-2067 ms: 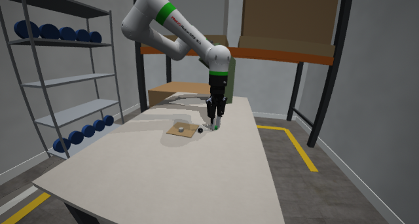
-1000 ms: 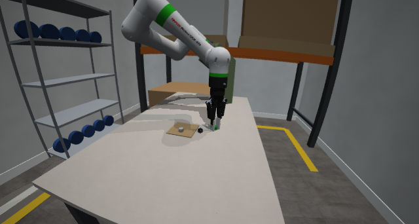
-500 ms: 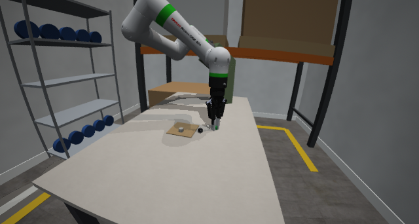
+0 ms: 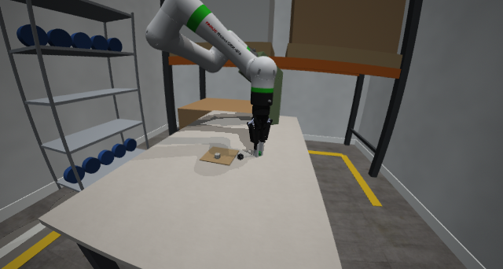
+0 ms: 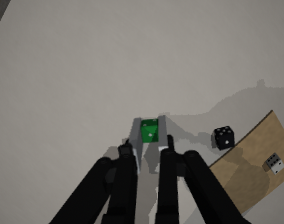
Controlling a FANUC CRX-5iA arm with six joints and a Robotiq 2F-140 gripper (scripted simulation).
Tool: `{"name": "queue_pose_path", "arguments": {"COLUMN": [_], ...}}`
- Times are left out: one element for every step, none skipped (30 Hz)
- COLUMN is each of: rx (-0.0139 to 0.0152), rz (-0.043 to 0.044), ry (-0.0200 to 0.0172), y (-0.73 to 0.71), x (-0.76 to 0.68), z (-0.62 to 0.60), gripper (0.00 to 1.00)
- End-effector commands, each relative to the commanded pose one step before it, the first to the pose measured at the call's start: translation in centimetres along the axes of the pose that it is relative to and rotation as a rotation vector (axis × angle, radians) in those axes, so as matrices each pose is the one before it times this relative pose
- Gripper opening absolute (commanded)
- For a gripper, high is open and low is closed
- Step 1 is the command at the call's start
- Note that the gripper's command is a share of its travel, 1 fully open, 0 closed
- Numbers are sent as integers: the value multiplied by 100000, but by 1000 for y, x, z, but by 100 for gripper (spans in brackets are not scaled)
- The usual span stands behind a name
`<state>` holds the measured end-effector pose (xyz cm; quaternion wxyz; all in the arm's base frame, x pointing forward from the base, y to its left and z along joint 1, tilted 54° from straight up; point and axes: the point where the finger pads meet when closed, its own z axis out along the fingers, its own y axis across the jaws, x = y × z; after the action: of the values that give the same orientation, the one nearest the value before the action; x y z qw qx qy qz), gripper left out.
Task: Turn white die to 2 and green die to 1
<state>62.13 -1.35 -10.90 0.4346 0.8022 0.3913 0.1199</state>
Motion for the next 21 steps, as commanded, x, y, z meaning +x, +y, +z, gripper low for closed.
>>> {"name": "queue_pose_path", "arguments": {"rx": [18, 0, 0, 0, 0, 0, 0, 0, 0, 0, 0, 0, 0, 0, 0, 0, 0, 0, 0, 0, 0], "rz": [10, 0, 0, 0, 0, 0, 0, 0, 0, 0, 0, 0, 0, 0, 0, 0, 0, 0, 0, 0, 0], "ry": [16, 0, 0, 0, 0, 0, 0, 0, 0, 0, 0, 0, 0, 0, 0, 0, 0, 0, 0, 0, 0], "y": [-9, 0, 0, 0, 0, 0, 0, 0, 0, 0, 0, 0, 0, 0, 0, 0, 0, 0, 0, 0, 0], "x": [11, 0, 0, 0, 0, 0, 0, 0, 0, 0, 0, 0, 0, 0, 0, 0, 0, 0, 0, 0, 0], "z": [-9, 0, 0, 0, 0, 0, 0, 0, 0, 0, 0, 0, 0, 0, 0, 0, 0, -7, -48, -119, -211], "gripper": [9, 9, 9, 9, 9, 9, 9, 9, 9, 9, 9, 9, 9, 9, 9, 9, 9, 9, 9, 9, 9]}}
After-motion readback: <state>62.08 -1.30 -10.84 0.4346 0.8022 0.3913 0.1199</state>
